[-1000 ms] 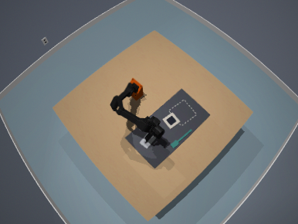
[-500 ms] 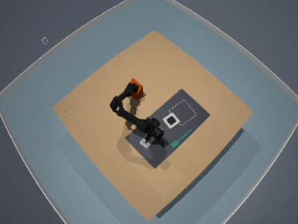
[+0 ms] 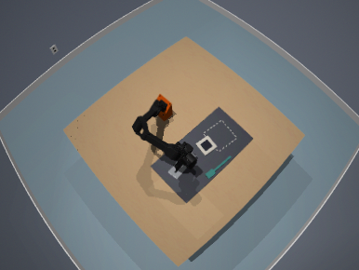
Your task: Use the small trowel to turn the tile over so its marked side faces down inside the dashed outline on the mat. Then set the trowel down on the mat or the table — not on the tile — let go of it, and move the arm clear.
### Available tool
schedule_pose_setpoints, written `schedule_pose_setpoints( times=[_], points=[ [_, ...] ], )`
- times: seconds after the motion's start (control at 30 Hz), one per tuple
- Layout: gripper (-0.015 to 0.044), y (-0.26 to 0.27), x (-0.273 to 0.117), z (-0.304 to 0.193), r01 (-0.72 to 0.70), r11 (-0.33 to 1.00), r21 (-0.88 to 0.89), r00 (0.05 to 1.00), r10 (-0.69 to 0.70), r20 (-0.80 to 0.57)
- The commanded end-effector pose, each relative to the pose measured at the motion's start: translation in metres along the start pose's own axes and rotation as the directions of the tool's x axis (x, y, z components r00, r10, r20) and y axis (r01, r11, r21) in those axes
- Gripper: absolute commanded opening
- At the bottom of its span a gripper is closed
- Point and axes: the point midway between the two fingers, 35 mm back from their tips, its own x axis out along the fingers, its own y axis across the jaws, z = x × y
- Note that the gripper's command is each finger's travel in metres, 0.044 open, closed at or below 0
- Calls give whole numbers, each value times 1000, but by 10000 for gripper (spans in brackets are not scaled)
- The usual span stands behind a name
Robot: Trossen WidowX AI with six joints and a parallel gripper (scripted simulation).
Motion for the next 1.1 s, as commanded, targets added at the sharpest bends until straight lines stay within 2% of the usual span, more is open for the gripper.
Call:
schedule_pose_setpoints(
  times=[0.0,0.4,0.7,1.0,1.07],
  points=[
    [130,0,1,0,-2,1000,-4,1000,2,-1],
    [130,0,1,0,-2,1000,-8,1000,2,-1],
    [130,0,1,0,-3,974,-227,1000,2,-1],
    [130,0,1,0,-3,970,-243,1000,2,-1],
    [183,0,1,0,-3,970,-243,1000,2,-1]
  ],
)
